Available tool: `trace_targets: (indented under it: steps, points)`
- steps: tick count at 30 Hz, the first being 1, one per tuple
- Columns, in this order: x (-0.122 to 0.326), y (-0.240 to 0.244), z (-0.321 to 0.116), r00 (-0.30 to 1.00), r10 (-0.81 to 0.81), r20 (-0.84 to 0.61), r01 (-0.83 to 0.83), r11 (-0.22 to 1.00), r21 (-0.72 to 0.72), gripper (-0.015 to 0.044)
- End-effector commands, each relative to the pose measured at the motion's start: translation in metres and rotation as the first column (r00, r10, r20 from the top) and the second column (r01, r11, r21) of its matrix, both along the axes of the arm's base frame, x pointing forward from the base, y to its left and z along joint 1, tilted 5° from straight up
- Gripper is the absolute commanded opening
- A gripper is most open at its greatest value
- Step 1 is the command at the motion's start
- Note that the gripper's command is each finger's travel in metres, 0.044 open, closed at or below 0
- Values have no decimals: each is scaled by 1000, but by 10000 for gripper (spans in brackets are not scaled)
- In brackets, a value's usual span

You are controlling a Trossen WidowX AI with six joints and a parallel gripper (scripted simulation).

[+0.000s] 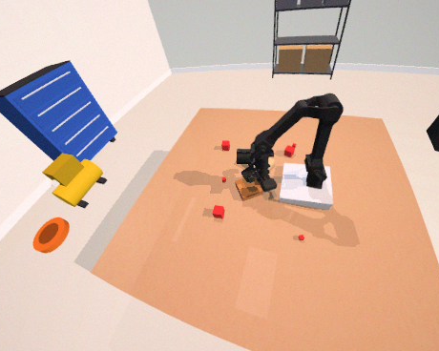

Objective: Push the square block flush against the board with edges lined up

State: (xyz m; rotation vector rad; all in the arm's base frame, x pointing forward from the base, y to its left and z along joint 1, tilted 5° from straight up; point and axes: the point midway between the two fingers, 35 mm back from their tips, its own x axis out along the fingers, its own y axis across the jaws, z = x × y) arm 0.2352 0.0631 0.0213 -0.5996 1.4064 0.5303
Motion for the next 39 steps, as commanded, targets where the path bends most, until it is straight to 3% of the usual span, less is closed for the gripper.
trace_targets:
  steps: [1,39]
  points:
    - [5,5,1,1000,-4,6,4,1000,4,0]
    - [-26,-23,-3,1000,-4,3,4,1000,2,0]
